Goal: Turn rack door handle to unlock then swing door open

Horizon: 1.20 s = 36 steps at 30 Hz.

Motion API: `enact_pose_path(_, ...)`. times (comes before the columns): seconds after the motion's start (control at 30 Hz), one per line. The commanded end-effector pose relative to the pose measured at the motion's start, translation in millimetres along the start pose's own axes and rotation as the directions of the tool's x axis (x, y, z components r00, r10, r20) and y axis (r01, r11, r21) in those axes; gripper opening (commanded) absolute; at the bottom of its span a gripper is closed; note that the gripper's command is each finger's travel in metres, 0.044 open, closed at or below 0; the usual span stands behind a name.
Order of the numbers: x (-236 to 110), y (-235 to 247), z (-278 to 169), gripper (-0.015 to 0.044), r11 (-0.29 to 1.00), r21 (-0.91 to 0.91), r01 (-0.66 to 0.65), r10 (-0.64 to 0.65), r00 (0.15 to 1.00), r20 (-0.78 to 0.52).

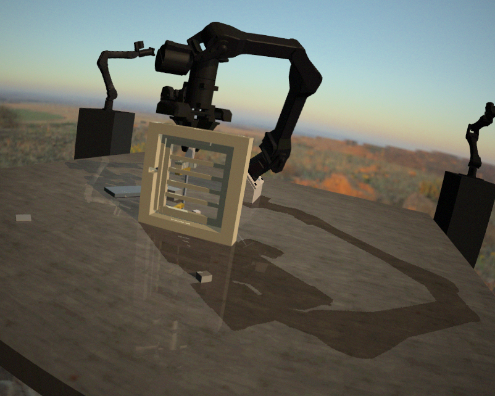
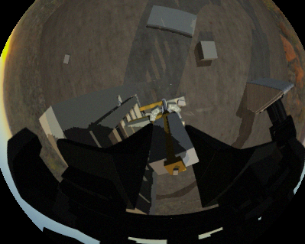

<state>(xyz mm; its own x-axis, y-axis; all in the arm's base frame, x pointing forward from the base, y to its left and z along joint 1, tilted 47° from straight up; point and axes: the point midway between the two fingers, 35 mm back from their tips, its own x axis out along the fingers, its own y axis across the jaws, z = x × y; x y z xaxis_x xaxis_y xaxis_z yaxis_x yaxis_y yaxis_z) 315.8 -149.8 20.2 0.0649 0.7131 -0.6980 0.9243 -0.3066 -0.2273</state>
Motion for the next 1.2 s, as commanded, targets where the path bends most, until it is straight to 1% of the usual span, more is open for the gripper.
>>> enact_pose_path(0.0, -0.1, -0.2, -0.5, 0.0248, 1.0, 0.006, 0.0, 0.0, 1.0, -0.003)
enact_pose_path(0.03, -0.1, -0.2, -0.5, 0.0274, 1.0, 0.006, 0.0, 0.0, 1.0, -0.003)
enact_pose_path(0.07, -0.1, -0.2, -0.5, 0.0284, 1.0, 0.006, 0.0, 0.0, 1.0, -0.003)
enact_pose_path(0.13, 0.0, -0.2, -0.5, 0.0284, 1.0, -0.027, 0.0, 0.0, 1.0, -0.003)
enact_pose_path(0.33, 0.1, -0.2, -0.6, 0.0284, 0.95, -0.311, -0.001, 0.0, 1.0, -0.003)
enact_pose_path(0.53, 0.2, -0.2, -0.6, 0.0284, 0.817, -0.576, -0.002, 0.0, 1.0, -0.003)
enact_pose_path(0.7, 0.2, -0.2, -0.6, 0.0284, 0.651, -0.759, -0.002, 0.0, 1.0, -0.003)
enact_pose_path(0.87, 0.1, -0.2, -0.6, 0.0284, 0.445, -0.895, -0.003, 0.0, 1.0, -0.003)
enact_pose_path(1.03, 0.1, -0.2, -0.6, 0.0284, 0.212, -0.977, -0.003, 0.0, 1.0, -0.003)
enact_pose_path(1.17, 0.1, -0.2, -0.6, 0.0284, 0.016, -1.0, -0.003, 0.0, 1.0, -0.003)
